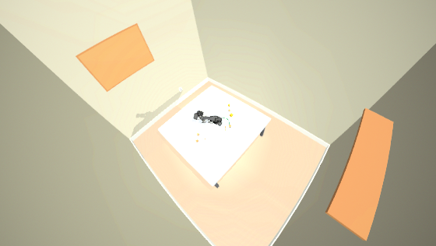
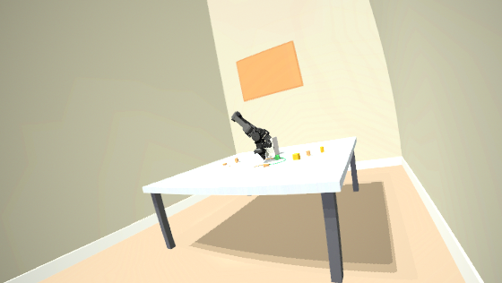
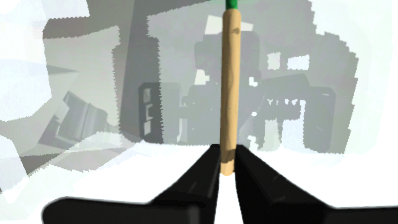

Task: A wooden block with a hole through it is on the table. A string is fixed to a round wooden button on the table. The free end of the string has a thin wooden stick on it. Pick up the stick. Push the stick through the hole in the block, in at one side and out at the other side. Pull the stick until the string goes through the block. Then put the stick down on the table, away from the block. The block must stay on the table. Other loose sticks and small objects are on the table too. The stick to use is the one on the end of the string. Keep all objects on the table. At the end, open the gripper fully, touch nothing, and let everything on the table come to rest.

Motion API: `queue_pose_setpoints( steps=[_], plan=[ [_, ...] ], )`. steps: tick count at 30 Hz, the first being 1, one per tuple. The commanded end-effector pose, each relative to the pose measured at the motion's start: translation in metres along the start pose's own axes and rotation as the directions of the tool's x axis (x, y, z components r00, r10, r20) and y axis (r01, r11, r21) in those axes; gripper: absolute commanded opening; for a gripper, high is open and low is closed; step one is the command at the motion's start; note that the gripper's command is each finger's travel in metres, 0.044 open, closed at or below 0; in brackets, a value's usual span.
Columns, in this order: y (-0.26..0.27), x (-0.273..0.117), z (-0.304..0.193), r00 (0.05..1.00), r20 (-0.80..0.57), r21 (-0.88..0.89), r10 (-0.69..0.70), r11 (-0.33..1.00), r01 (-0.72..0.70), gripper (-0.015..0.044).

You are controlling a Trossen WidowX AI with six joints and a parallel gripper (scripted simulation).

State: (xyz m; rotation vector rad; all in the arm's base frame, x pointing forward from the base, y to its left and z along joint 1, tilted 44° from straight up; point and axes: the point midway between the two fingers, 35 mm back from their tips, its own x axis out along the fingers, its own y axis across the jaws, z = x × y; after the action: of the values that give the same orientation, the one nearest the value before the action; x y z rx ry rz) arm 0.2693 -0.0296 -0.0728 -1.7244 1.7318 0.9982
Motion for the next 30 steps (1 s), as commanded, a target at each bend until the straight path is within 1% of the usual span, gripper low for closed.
queue_pose_setpoints(
  steps=[1, 23, 30],
  plan=[
    [-0.003, -0.003, -0.006, 1.000, -0.002, 0.003, -0.003, 1.000, 0.003, 0.0000],
    [-0.003, -0.007, -0.024, 1.000, -0.002, 0.007, 0.024, 1.000, -0.024, 0.0000],
    [-0.001, 0.002, -0.032, 1.000, 0.000, 0.000, -0.025, 1.000, 0.025, 0.0000]
  ],
)
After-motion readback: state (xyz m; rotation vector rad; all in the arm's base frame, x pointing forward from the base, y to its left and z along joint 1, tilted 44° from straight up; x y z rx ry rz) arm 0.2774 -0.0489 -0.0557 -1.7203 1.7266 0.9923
